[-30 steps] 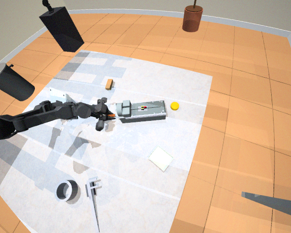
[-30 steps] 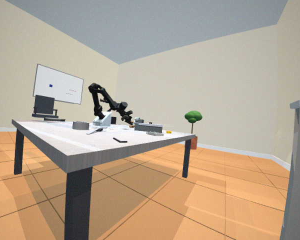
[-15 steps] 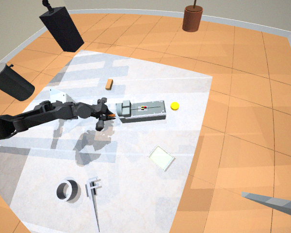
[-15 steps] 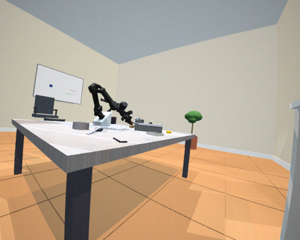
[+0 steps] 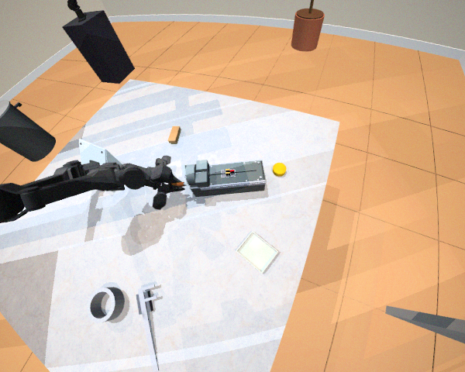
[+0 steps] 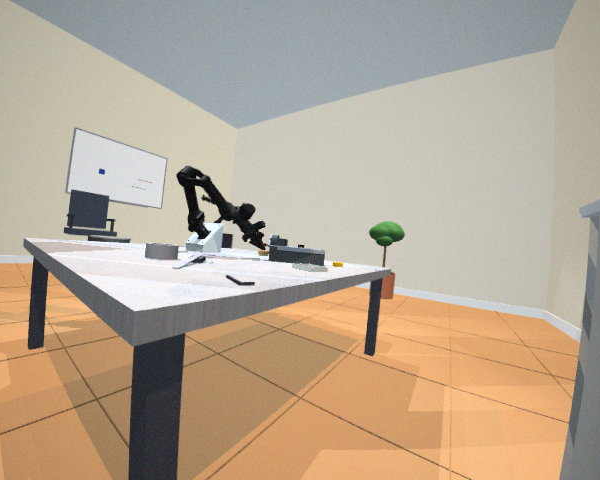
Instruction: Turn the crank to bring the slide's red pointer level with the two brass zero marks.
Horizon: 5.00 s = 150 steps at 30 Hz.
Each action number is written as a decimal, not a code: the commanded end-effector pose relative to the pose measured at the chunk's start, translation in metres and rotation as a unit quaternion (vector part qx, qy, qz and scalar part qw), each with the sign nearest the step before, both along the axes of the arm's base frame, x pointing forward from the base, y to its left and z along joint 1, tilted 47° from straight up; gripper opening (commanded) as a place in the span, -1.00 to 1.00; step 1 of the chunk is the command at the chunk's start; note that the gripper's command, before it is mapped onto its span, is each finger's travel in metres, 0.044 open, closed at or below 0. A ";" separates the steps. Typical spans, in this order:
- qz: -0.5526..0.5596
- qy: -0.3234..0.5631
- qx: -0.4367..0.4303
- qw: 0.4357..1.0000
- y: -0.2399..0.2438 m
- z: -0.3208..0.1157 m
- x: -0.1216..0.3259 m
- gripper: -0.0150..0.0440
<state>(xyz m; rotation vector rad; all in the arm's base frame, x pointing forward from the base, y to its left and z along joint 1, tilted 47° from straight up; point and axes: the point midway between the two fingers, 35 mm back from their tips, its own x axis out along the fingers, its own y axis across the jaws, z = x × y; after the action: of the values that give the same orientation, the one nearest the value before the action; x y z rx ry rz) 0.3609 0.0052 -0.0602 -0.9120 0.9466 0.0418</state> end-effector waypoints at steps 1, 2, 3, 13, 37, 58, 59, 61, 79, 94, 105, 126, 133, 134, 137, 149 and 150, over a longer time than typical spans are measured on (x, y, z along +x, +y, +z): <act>0.000 0.000 0.000 1.000 0.000 0.000 0.000 -0.49; 0.000 0.000 0.000 1.000 0.000 0.000 0.000 -0.49; 0.000 0.000 0.000 1.000 0.000 0.000 0.000 -0.40; 0.000 0.000 0.000 1.000 0.000 0.000 0.000 0.49; 0.001 0.005 0.003 1.000 0.064 0.053 0.008 1.00; -0.012 0.014 -0.019 1.000 0.128 0.092 0.041 1.00; -0.014 0.014 -0.021 1.000 0.130 0.091 0.045 1.00; -0.017 0.015 -0.026 0.999 0.133 0.088 0.052 1.00; -0.047 0.021 -0.067 0.996 0.154 0.056 0.110 1.00; -0.048 0.021 -0.069 0.996 0.110 0.013 0.110 1.00; -0.048 0.021 -0.069 0.996 0.110 0.013 0.110 1.00; -0.050 0.016 -0.066 0.996 0.149 0.055 0.112 1.00; -0.040 0.013 -0.050 0.998 0.143 0.071 0.092 1.00; -0.038 0.012 -0.048 0.998 0.141 0.073 0.089 1.00; -0.033 0.011 -0.041 0.999 0.138 0.079 0.079 1.00; -0.013 0.004 -0.014 1.000 0.121 0.096 0.035 1.00; -0.012 0.003 -0.012 1.000 0.120 0.097 0.032 1.00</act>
<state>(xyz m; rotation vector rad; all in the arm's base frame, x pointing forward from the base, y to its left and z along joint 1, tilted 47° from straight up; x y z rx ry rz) 0.4068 0.1304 0.0337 -0.9286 0.9730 -0.0084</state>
